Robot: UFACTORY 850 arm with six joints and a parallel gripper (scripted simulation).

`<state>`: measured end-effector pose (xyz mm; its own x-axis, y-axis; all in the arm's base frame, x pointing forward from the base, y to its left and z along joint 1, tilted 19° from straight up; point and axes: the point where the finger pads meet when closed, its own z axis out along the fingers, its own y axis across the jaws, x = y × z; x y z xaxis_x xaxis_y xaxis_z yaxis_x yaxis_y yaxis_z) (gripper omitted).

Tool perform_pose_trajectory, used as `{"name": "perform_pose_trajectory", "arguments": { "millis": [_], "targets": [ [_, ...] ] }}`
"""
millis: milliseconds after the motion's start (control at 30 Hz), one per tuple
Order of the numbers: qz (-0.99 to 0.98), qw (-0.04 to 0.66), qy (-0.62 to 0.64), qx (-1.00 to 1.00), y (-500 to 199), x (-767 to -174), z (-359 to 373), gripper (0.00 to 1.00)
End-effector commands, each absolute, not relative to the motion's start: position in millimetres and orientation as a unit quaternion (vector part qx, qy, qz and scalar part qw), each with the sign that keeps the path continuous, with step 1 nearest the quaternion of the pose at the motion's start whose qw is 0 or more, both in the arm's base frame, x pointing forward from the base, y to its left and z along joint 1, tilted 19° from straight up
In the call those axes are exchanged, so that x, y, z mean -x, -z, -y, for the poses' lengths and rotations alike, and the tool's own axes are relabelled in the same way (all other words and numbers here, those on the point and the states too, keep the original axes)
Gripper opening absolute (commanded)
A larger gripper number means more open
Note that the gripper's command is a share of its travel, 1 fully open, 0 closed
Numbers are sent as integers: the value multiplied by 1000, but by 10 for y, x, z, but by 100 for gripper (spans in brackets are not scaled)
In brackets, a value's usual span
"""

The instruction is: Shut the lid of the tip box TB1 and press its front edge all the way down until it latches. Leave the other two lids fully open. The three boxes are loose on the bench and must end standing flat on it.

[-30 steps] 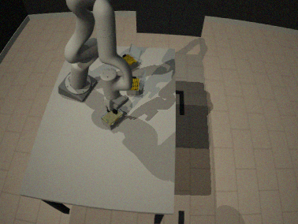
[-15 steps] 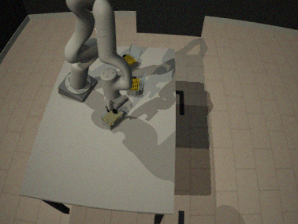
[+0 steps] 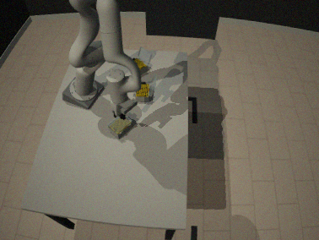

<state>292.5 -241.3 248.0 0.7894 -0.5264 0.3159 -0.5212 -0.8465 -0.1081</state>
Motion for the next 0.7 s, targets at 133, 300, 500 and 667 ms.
{"name": "perform_pose_trajectory", "arguments": {
  "millis": [133, 300, 500, 667],
  "targets": [
    [-277, 7, 169, 946, -2658, -2872, 2401, 0],
    [-277, 7, 169, 946, -2714, -2852, 2397, 0],
    [-277, 7, 169, 946, -2762, -2836, 2393, 0],
    [-277, 7, 169, 946, -2762, -2836, 2393, 0]
  ]
}}
